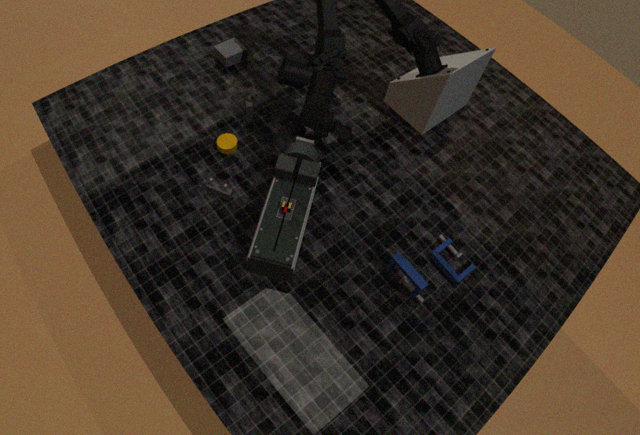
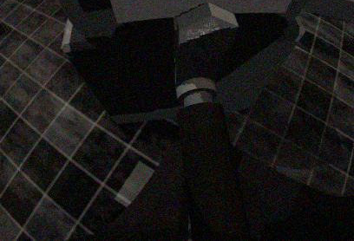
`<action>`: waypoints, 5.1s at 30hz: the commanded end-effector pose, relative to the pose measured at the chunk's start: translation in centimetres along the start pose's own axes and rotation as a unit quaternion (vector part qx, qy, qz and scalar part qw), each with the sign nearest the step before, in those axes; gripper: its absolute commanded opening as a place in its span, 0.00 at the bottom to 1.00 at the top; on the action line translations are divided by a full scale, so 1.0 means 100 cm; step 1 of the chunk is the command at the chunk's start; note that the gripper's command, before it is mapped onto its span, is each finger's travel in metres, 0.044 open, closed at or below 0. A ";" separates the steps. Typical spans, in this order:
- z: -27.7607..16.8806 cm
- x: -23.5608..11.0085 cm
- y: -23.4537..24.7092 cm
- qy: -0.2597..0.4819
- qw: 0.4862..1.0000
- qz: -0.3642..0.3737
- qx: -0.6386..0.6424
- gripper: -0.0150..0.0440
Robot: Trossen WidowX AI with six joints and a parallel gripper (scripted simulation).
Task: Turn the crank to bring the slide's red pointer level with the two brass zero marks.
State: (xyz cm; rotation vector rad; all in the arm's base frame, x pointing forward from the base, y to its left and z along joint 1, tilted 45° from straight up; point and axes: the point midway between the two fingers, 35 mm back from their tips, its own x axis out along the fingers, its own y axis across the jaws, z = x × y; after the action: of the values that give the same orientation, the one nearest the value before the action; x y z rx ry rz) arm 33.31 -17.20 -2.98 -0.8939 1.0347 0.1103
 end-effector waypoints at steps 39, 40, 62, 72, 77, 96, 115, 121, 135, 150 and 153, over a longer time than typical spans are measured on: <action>0.002 -0.003 0.014 0.001 1.000 0.012 -0.001 0.25; 0.002 -0.003 0.015 0.001 1.000 0.012 -0.001 0.25; 0.013 -0.014 0.028 0.001 1.000 0.013 -0.001 0.25; 0.025 -0.026 0.029 0.000 1.000 0.013 0.000 0.25; 0.032 -0.033 0.026 0.000 1.000 0.013 0.000 0.25; 0.043 -0.044 0.009 0.000 1.000 0.012 0.000 0.25; 0.044 -0.045 0.002 0.000 1.000 0.012 0.000 0.25; 0.045 -0.046 0.001 0.000 1.000 0.012 0.000 0.25; 0.045 -0.046 -0.001 0.000 1.000 0.012 0.000 0.25; 0.045 -0.046 -0.003 0.000 1.000 0.012 0.000 0.25; 0.045 -0.046 -0.003 0.000 1.000 0.012 0.000 0.25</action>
State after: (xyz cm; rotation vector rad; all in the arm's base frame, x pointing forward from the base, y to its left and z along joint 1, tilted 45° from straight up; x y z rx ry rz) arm 33.67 -12.54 0.94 -0.8714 1.0641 0.1473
